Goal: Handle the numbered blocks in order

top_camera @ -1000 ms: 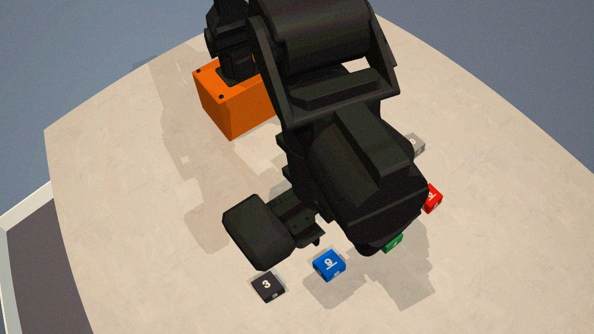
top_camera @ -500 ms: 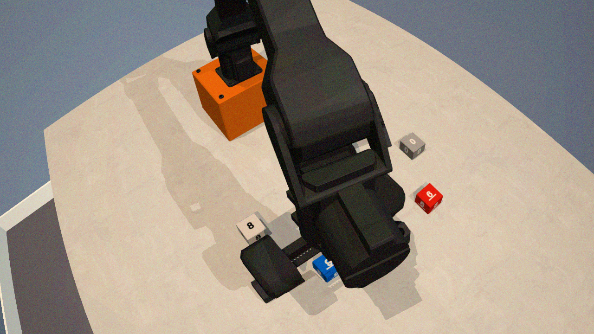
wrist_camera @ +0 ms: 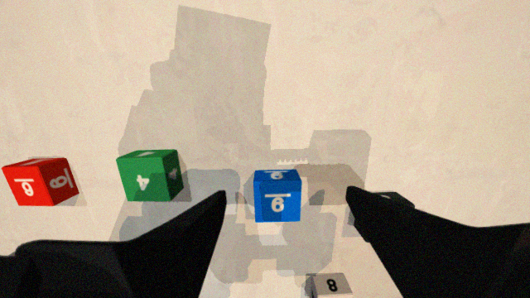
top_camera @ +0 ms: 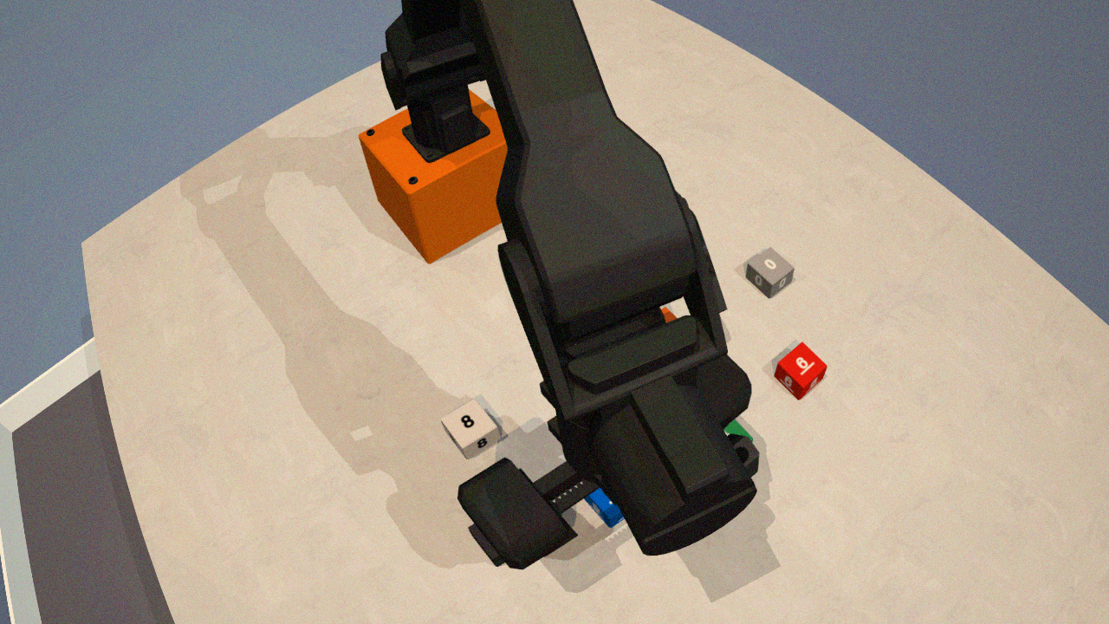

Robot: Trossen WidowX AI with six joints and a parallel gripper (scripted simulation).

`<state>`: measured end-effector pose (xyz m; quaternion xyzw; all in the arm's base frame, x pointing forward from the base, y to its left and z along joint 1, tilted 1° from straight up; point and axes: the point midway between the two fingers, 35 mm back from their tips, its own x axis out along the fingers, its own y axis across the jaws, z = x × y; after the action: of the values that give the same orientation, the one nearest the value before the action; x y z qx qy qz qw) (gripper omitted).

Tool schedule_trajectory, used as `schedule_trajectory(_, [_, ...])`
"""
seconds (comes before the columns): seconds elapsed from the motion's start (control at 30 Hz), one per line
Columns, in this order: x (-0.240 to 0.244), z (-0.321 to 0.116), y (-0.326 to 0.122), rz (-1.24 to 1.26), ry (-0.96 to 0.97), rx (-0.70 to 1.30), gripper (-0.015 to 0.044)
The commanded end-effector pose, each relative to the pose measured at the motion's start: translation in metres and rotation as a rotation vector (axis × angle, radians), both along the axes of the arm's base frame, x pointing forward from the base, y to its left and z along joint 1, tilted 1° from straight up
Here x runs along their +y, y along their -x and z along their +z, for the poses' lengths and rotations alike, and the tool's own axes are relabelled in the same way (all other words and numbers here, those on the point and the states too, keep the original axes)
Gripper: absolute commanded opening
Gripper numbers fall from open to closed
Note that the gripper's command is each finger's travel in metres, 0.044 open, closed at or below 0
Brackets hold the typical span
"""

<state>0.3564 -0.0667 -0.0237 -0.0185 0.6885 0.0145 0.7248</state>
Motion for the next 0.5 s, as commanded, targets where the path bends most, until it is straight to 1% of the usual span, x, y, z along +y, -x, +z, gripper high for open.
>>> schedule_trajectory(0.0, [0.0000,-0.0079,0.0015,-0.004,0.001,0.007,0.0400])
schedule_trajectory(0.13, [0.0000,-0.0120,0.0015,-0.004,0.001,0.007,0.0400])
schedule_trajectory(0.47, [0.0000,-0.0120,0.0015,-0.004,0.001,0.007,0.0138])
